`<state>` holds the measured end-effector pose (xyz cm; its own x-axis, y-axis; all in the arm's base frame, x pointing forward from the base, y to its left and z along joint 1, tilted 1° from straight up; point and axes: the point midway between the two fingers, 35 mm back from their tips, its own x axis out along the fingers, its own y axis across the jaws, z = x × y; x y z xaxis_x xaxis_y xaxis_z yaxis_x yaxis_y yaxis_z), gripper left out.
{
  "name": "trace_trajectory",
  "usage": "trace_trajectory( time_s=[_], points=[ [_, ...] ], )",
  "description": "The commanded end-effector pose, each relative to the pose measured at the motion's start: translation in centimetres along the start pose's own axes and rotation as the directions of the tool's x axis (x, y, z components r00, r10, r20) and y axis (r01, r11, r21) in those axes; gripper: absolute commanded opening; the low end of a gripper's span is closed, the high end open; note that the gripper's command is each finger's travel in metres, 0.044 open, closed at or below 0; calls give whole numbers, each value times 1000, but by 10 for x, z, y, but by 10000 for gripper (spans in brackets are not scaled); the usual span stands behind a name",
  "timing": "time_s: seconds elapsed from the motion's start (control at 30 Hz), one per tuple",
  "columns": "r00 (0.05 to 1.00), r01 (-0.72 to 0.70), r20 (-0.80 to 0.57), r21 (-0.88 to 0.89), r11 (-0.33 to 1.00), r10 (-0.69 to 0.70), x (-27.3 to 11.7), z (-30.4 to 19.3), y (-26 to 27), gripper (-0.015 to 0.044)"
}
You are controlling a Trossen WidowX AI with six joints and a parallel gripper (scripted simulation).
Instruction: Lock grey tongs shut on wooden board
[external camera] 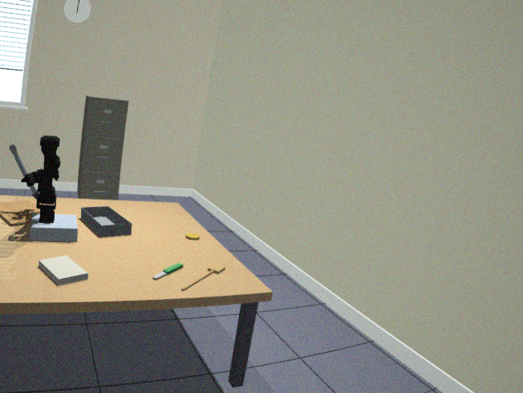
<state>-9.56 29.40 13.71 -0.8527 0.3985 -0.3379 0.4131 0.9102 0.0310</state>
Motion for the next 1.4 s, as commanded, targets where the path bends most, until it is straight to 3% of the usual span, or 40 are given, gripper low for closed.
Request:
trace_trajectory(
  time_s=[0.0,0.47,0.93,1.37],
  points=[
    [1000,4,-10,-12,1000,-4,0,-2,0,-150],
    [1000,3,23,4,1000,-3,4,-1,2,-150],
    [950,-12,312,95,995,-18,30,8,13,-150],
    [812,-30,582,113,993,-42,44,16,11,-150]
  ],
)
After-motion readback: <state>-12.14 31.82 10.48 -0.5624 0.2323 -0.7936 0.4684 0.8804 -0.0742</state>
